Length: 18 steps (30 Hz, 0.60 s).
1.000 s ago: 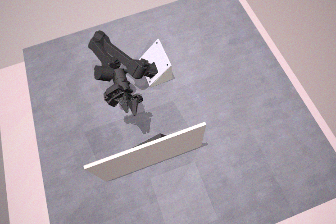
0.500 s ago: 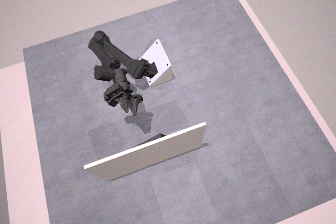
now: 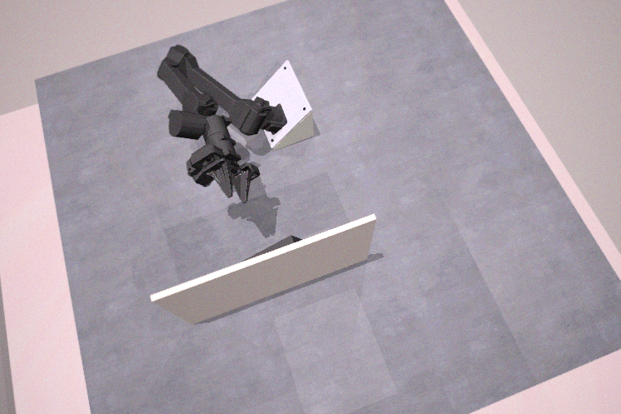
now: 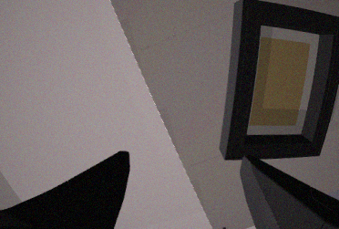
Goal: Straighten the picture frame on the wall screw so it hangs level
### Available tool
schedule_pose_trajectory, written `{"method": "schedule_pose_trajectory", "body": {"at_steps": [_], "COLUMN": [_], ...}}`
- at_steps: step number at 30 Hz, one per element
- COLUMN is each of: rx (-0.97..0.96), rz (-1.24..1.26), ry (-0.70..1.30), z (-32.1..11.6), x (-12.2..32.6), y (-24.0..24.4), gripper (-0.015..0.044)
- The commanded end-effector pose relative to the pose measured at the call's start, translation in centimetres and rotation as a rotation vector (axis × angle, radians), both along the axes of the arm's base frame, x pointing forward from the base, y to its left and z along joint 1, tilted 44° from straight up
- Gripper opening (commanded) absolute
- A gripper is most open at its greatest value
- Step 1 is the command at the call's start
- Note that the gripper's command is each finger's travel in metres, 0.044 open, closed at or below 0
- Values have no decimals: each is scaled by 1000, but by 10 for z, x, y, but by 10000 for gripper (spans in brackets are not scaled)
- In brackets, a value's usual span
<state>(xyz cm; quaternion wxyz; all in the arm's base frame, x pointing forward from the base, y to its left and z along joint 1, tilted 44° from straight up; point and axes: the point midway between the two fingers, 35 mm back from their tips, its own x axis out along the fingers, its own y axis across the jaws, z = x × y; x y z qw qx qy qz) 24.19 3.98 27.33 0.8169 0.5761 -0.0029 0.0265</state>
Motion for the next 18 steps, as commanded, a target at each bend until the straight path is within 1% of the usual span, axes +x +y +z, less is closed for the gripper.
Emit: {"method": "schedule_pose_trajectory", "body": {"at_steps": [1,4,12,18], "rx": [4,0,1,1], "rz": [-6,-1,-6,-6], "ry": [5,0,0,0], "z": [-2,-4,-48,-49], "x": [0,1,8,8], "y": [-1,-3,-36,-37], "gripper": [260,260,260,260]}}
